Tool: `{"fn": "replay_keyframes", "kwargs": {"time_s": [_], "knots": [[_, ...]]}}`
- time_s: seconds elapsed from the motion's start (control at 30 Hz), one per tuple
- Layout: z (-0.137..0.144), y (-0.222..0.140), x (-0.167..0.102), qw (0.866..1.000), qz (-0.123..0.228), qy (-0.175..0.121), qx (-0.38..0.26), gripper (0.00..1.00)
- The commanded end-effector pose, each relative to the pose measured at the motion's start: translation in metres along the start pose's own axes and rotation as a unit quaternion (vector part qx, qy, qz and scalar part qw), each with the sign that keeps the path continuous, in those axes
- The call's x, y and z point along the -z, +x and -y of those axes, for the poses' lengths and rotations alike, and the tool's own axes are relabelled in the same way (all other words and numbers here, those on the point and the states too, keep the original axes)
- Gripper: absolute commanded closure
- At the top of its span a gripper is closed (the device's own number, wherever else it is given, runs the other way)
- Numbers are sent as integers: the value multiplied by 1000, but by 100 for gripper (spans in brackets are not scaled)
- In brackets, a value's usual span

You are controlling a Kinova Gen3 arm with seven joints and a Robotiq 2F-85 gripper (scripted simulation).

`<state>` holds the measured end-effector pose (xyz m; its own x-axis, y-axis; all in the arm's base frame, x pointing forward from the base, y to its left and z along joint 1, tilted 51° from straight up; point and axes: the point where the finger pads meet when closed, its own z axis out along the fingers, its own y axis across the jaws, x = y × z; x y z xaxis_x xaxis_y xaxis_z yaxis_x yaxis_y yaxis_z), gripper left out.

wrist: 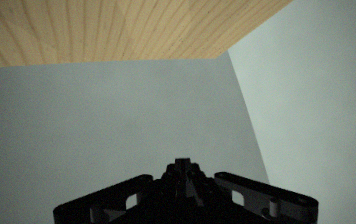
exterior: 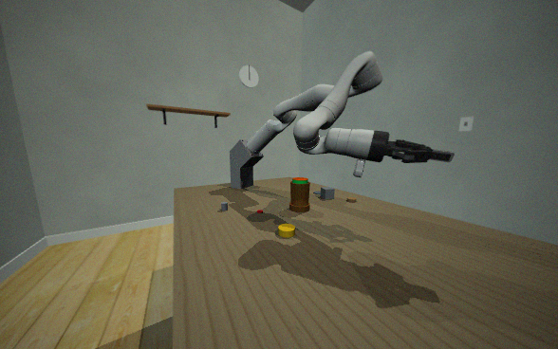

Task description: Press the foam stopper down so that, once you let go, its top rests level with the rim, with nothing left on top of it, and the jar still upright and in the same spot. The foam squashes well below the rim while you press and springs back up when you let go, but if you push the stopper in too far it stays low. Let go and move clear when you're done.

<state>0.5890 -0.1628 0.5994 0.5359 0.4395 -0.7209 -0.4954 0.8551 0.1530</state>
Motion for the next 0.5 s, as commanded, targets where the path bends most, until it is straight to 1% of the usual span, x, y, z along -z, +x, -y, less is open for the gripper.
{"fn": "replay_keyframes", "kwargs": {"time_s": [0.0, 0.13, 0.17, 0.33, 0.37, 0.47], "knots": [[1, -3, 3, 1000, -7, 4, -6, 100], [1, -3, 3, 1000, -7, 4, -6, 100], [1, -1, 8, 1000, -21, 8, -19, 100], [1, -1, 8, 1000, -21, 8, -19, 100], [1, 1, 13, 999, -35, 13, -32, 100], [1, 1, 13, 999, -35, 13, -32, 100]]}}
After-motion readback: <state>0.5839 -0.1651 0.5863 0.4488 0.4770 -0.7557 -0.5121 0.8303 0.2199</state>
